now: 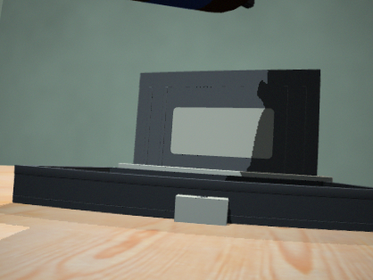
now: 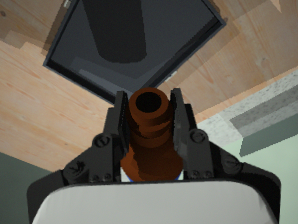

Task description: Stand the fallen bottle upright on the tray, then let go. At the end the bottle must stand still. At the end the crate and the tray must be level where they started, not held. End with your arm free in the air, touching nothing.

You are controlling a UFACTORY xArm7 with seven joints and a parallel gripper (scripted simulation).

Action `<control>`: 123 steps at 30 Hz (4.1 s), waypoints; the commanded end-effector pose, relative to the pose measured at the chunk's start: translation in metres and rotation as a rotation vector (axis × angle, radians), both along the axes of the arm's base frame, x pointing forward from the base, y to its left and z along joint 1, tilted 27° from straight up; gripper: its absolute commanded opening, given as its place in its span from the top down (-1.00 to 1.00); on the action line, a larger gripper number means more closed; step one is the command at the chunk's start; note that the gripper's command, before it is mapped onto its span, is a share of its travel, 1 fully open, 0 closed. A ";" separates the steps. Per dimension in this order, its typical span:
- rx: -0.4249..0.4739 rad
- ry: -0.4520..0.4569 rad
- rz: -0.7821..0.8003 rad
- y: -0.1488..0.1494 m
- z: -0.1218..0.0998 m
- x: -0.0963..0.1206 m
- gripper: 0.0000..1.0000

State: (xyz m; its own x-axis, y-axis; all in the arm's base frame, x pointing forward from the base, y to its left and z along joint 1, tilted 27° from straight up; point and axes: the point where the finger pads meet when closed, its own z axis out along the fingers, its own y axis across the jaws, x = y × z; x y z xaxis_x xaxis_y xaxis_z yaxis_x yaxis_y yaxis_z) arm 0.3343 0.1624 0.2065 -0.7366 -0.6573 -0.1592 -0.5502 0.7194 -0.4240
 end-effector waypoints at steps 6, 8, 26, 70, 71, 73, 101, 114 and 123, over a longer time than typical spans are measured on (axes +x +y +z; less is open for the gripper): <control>0.001 -0.002 0.004 0.001 0.001 0.001 1.00; 0.001 -0.002 0.004 0.001 0.001 0.001 1.00; -0.064 0.034 0.149 0.001 0.001 0.001 1.00; -0.173 0.096 0.396 0.001 0.001 0.001 1.00; -0.179 0.099 0.409 0.001 0.001 0.001 1.00; -0.184 0.102 0.421 0.001 0.001 0.001 1.00; -0.212 0.118 0.484 0.001 0.001 0.001 1.00; -0.270 0.151 0.616 0.001 0.001 0.001 1.00; -0.307 0.172 0.699 0.001 0.001 0.001 1.00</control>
State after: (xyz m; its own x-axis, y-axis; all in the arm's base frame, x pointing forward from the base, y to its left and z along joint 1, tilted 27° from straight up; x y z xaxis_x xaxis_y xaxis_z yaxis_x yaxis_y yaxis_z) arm 0.3343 0.1624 0.2065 -0.1663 -0.9709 0.1726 -0.9043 0.0803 -0.4193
